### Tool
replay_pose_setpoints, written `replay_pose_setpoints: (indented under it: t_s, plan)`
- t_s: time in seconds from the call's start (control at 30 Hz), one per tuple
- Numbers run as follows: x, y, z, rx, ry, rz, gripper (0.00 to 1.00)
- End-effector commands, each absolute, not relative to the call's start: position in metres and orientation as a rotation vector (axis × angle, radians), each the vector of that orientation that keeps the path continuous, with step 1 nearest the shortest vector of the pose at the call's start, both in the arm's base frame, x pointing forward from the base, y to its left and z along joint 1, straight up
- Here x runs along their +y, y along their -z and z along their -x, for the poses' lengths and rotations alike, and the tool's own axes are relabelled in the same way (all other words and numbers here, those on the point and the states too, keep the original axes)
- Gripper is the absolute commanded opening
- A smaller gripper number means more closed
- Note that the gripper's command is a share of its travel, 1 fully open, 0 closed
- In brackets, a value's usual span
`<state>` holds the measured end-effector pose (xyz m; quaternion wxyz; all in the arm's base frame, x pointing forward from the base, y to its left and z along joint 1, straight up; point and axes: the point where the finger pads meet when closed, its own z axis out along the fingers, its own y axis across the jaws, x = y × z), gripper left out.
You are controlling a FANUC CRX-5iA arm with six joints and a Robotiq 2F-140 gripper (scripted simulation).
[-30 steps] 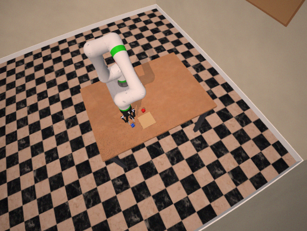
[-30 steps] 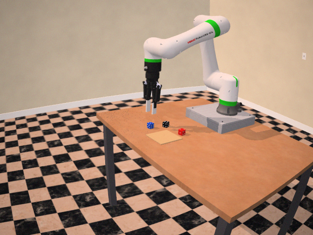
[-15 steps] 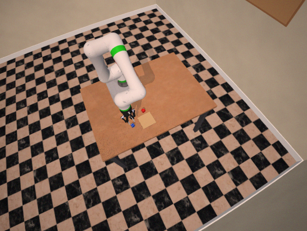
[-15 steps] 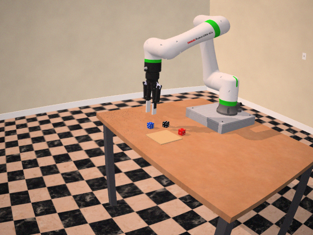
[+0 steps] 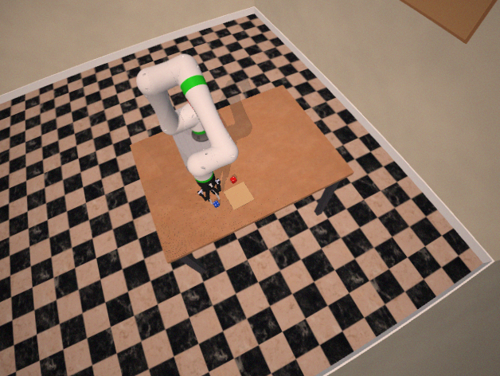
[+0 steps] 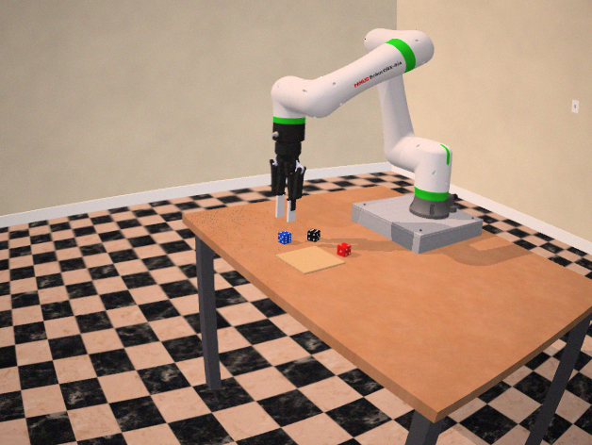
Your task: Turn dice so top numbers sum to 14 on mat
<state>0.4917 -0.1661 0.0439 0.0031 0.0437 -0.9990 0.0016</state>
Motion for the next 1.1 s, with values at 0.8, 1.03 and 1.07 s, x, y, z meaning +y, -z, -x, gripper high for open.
replay_pose_setpoints:
  t_s: [0.8,1.03,1.07]
  plan:
    - [-0.166,-0.012,-0.492,-3.133,-0.005,-0.137,0.28]
    - [-0.166,-0.01,-0.492,-3.133,-0.005,-0.137,0.28]
    - [-0.166,-0.01,-0.492,-3.133,-0.005,-0.137,0.28]
